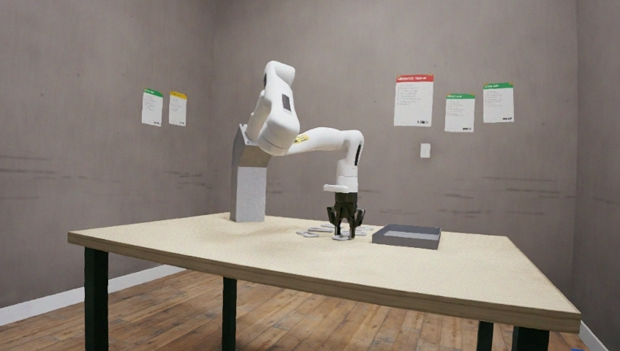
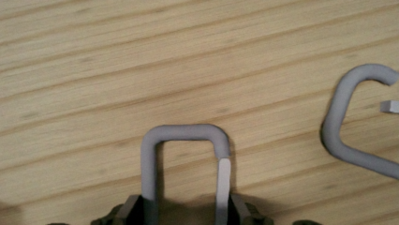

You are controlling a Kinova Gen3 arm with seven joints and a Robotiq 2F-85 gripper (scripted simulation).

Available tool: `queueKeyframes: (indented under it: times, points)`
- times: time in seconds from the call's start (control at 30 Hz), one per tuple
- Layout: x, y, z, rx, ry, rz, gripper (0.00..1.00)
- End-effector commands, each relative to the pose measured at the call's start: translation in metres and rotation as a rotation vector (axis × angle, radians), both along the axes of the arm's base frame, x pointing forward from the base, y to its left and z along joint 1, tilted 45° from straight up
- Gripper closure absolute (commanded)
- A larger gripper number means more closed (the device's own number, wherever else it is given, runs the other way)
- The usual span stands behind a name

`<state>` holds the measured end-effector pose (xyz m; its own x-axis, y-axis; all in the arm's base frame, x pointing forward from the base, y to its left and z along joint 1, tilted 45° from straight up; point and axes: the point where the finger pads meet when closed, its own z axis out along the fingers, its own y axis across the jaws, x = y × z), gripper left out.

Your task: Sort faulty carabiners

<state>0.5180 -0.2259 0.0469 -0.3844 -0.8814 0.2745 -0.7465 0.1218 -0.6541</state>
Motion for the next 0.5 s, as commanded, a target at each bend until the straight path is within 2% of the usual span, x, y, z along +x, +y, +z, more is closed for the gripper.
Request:
queueKeyframes:
  times: [0.0,0.47]
  points:
    - [0.0002,0.0001,0.0006,0.0,-0.001,0.001,0.45]
    - [0.0002,0.0001,0.0006,0.0,-0.001,0.001,0.47]
